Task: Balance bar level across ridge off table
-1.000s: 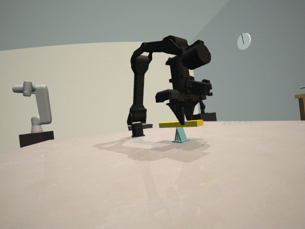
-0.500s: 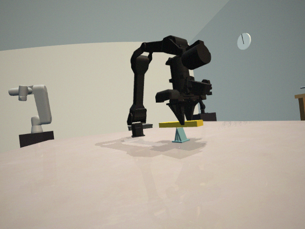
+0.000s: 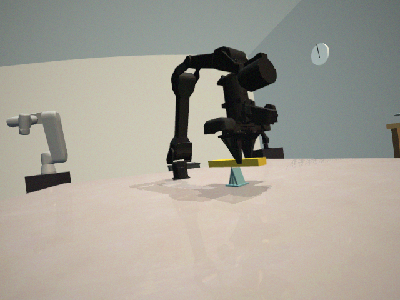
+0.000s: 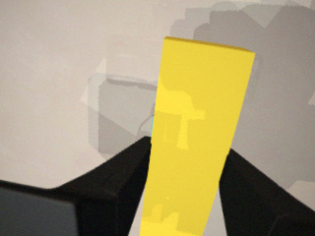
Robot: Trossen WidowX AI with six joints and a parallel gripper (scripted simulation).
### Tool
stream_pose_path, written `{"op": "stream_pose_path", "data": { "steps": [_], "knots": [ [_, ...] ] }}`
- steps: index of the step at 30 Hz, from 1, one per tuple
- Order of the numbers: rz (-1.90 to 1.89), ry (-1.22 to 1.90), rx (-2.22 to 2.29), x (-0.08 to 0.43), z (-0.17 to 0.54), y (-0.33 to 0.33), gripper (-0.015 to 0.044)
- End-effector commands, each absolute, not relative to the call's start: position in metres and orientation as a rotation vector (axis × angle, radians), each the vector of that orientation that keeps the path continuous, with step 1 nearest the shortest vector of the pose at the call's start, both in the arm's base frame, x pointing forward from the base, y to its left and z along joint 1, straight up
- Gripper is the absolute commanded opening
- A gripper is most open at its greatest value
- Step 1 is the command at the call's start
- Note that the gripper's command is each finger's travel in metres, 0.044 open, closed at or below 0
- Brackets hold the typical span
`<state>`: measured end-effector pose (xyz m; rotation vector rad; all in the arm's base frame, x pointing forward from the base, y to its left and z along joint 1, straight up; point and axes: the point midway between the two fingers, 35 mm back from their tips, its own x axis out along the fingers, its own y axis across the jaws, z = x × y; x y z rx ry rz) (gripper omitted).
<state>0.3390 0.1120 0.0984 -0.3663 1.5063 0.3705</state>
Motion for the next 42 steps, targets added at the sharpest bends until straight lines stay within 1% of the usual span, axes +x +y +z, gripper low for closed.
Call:
{"op": "stream_pose_path", "data": {
  "steps": [1, 42],
  "knots": [
    [0.371, 1.507, -0.366, 0.339, 0.0982, 0.112, 0.0167],
    [0.371, 1.507, -0.366, 0.339, 0.0982, 0.112, 0.0173]
  ]
}}
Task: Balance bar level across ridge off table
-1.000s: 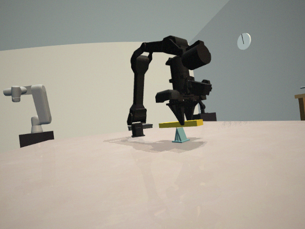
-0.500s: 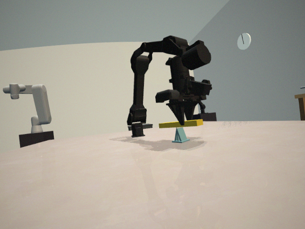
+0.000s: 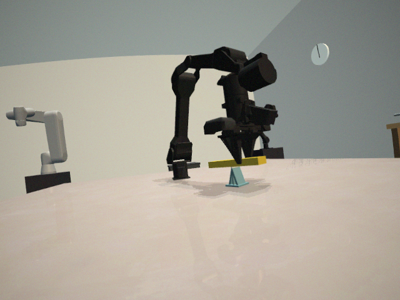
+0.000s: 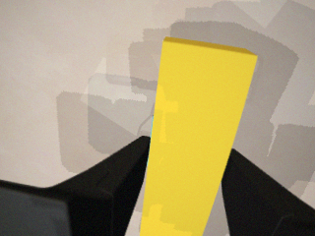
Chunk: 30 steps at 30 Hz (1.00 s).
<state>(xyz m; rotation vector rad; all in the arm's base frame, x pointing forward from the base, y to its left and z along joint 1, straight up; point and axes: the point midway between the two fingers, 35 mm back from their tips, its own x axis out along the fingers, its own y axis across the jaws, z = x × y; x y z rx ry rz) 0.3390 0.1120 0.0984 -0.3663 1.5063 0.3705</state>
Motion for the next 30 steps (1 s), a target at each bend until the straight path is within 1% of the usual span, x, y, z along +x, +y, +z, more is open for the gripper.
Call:
{"op": "stream_pose_path", "data": {
  "steps": [1, 2, 3, 14, 23, 24, 27, 30],
  "knots": [
    [0.371, 1.507, -0.366, 0.339, 0.098, 0.112, 0.0173],
    [0.371, 1.507, -0.366, 0.339, 0.098, 0.112, 0.0173],
    [0.371, 1.507, -0.366, 0.339, 0.098, 0.112, 0.0185],
    [0.371, 1.507, -0.366, 0.339, 0.098, 0.112, 0.0185],
    [0.371, 1.507, -0.366, 0.339, 0.098, 0.112, 0.0421],
    [0.371, 1.507, -0.366, 0.339, 0.098, 0.112, 0.044],
    [0.371, 1.507, -0.366, 0.339, 0.1, 0.112, 0.044],
    [0.371, 1.506, -0.366, 0.342, 0.126, 0.113, 0.044]
  ]
}}
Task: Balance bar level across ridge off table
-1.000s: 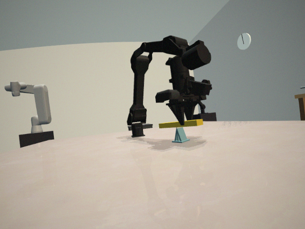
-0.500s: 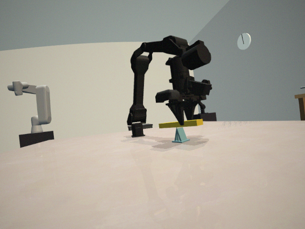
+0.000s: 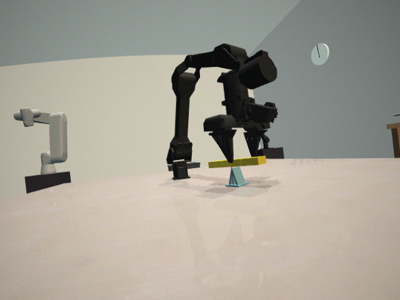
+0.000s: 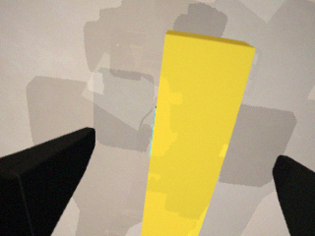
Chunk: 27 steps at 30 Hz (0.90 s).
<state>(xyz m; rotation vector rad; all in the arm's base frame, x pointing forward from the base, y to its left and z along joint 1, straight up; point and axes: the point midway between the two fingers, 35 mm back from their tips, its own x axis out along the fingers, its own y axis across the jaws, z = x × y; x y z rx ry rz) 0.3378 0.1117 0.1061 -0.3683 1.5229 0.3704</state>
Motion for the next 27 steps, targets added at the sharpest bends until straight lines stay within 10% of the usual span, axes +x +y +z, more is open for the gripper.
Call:
{"op": "stream_pose_path", "data": {
  "steps": [1, 27],
  "knots": [
    [0.371, 1.506, -0.366, 0.342, 0.137, 0.113, 0.044],
    [0.371, 1.506, -0.366, 0.336, 0.198, 0.111, 0.044]
  ]
}}
